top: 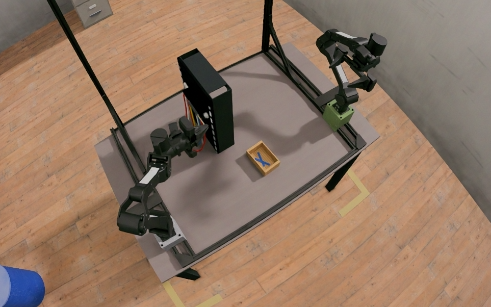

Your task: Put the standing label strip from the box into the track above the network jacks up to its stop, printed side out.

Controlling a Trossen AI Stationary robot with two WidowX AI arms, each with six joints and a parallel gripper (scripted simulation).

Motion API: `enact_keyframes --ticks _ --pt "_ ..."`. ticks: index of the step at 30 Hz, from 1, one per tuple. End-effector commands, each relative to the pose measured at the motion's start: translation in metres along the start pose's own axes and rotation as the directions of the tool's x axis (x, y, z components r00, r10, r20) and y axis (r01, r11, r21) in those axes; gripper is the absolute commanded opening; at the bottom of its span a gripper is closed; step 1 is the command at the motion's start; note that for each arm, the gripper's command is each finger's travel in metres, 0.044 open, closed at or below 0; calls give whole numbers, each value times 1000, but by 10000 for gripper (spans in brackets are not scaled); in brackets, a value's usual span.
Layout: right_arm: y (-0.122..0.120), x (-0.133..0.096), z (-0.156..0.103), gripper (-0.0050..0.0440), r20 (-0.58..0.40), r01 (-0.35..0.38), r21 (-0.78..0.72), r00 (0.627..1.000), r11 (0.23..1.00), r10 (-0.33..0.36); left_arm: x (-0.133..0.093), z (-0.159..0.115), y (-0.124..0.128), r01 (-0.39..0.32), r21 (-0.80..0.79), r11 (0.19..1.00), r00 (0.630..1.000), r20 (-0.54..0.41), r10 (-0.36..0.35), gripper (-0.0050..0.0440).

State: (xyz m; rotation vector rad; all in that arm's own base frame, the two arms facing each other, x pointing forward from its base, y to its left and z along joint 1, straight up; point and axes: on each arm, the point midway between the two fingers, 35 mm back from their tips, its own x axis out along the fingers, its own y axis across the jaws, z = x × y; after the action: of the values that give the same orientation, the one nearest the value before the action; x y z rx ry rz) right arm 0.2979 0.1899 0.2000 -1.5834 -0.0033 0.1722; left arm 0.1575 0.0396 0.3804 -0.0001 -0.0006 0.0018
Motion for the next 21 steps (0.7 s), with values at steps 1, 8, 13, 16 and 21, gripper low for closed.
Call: enact_keyframes --ticks 1,8,13,16,21 --pt "-15 1 4 -50 5 30 31 1000 999 -31 0 3 -1 0 6 1000 1000 1 0 440" --pt "-15 1 5 -50 5 30 31 1000 999 -31 0 3 -1 0 6 1000 1000 1 0 440" --pt "-15 1 6 -50 5 30 31 1000 999 -31 0 3 -1 0 6 1000 1000 1 0 440" --pt "-15 1 7 -50 5 30 31 1000 999 -31 0 3 -1 0 6 1000 1000 1 0 440" --pt "-14 1 8 -50 5 30 31 1000 999 -31 0 3 -1 0 6 1000 1000 1 0 440"
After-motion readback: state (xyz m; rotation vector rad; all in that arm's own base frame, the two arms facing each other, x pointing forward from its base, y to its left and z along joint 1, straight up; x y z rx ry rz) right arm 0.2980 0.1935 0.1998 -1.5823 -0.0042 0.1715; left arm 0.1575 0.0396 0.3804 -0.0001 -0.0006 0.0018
